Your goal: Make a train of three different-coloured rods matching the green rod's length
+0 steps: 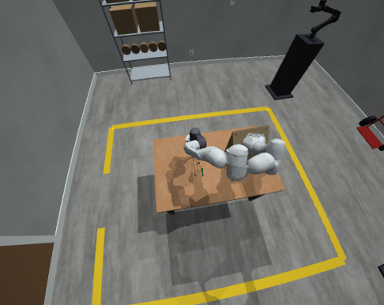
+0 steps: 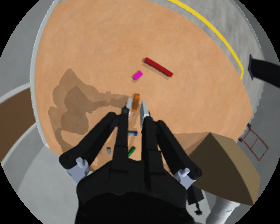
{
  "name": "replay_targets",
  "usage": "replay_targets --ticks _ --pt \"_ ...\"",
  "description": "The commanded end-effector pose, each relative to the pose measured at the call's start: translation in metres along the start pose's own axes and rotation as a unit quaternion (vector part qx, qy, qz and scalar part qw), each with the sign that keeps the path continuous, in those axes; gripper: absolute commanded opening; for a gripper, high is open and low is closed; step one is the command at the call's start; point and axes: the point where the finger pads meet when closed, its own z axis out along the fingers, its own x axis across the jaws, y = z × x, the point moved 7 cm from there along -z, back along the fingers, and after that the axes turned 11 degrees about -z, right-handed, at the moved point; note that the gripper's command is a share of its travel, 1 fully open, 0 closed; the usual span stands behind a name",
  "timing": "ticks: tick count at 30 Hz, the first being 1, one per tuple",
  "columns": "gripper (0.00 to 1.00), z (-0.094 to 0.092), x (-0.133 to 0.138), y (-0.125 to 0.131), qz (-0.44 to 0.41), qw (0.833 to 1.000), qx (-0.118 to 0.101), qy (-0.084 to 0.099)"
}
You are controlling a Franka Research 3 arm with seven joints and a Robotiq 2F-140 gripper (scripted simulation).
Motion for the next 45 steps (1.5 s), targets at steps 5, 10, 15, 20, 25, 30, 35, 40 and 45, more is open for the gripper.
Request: replay_targets --ticks 5,10,15,20,25,30,35,40,45 --pt "0.15 0.002 0.0 0.0 -0.003 1.0 0.0 -0.001" --pt "0.15 0.006 0.0 0.0 -0.003 1.0 0.0 -0.001" --pt "0.15 0.009 0.0 0.0 -0.003 1.0 0.0 -0.001" --pt "0.15 0.014 0.0 0.0 -0.003 1.0 0.0 -0.001" --pt "0.15 0.017 0.0 0.0 -0.003 1.0 0.0 -0.001" --pt "0.15 0.018 0.0 0.0 -0.003 1.0 0.0 -0.001" --pt "0.15 0.018 0.0 0.0 -0.003 1.0 0.0 -0.001" --pt "0.15 0.018 0.0 0.0 -0.003 1.0 0.0 -0.001" --pt "0.15 0.018 0.0 0.0 -0.003 1.0 0.0 -0.001"
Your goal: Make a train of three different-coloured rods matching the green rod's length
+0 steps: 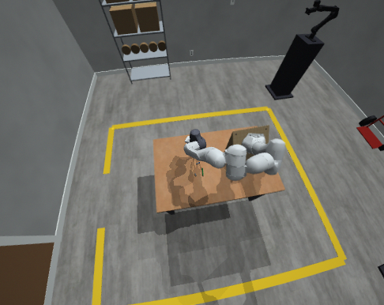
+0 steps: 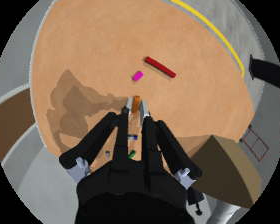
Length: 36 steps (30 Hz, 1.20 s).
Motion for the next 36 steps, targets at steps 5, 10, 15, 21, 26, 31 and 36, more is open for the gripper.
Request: replay_targets --ticks 5,10,15,21,26,31,36 --pt "0.15 0.0014 -0.0003 -0.0001 -0.003 1.0 0.0 -0.001" --pt "0.15 0.0014 -0.0003 -0.0001 -0.003 1.0 0.0 -0.001" --pt "0.15 0.0014 -0.0003 -0.0001 -0.003 1.0 0.0 -0.001" --pt "0.15 0.0014 -0.0003 -0.0001 -0.003 1.0 0.0 -0.001" --pt "0.03 0.0014 -0.0003 -0.0001 -0.003 1.0 0.0 -0.001" --pt "0.03 0.0014 -0.0003 -0.0001 -0.003 1.0 0.0 -0.001" --pt "0.03 0.0014 -0.0003 -0.0001 -0.003 1.0 0.0 -0.001"
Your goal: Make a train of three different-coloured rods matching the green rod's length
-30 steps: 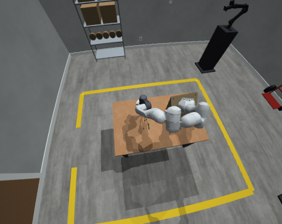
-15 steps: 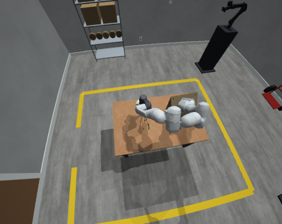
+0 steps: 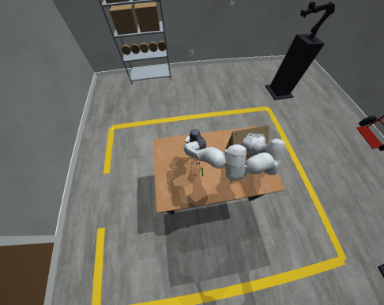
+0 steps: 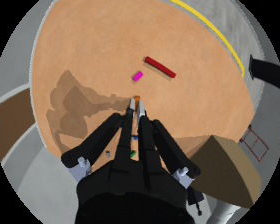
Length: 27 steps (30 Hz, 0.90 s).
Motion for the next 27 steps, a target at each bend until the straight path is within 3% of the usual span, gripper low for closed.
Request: replay_targets --ticks 1,22,27 --pt "0.03 0.001 0.0 0.0 -0.003 1.0 0.0 -0.001" --pt "0.03 0.001 0.0 0.0 -0.003 1.0 0.0 -0.001" --pt "0.03 -0.013 0.0 0.0 -0.003 1.0 0.0 -0.001"
